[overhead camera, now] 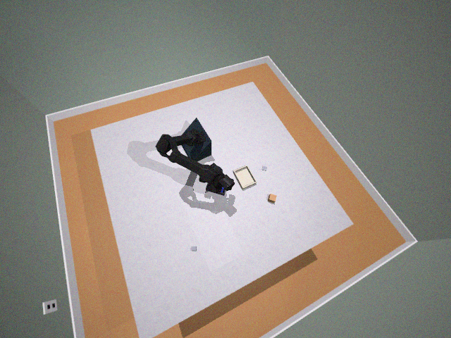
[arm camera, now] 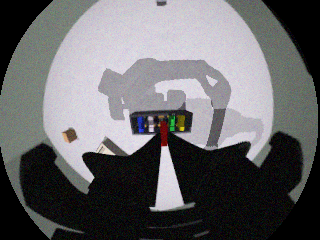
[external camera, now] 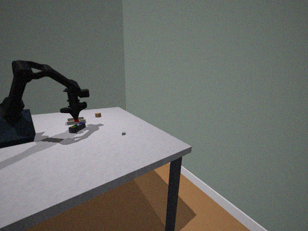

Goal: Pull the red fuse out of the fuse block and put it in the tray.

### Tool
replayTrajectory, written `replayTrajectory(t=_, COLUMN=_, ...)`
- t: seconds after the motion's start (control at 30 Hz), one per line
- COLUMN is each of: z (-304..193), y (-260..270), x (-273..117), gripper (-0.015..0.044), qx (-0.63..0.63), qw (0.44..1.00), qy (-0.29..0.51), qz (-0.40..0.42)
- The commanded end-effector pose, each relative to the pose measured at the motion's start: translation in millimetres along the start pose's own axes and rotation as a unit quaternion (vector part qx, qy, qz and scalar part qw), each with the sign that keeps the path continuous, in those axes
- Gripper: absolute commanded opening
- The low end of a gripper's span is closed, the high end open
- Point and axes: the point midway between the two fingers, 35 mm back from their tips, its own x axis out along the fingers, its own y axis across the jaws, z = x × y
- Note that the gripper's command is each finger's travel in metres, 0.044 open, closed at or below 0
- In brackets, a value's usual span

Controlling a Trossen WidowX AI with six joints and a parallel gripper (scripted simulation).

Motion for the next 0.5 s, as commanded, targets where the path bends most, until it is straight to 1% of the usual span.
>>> replayTrajectory(t=0.0, z=1, y=1, x=-8, gripper=0.0000, qx=0.003, qw=1.000, qy=0.000, qz=0.002)
replayTrajectory(t=0.23, z=0, y=1, x=-14, gripper=0.0000, qx=0.002, qw=1.000, qy=0.001, qz=0.003)
replayTrajectory(t=0.47, z=-14, y=32, x=-17, gripper=0.0000, qx=0.002, qw=1.000, qy=0.003, qz=0.007)
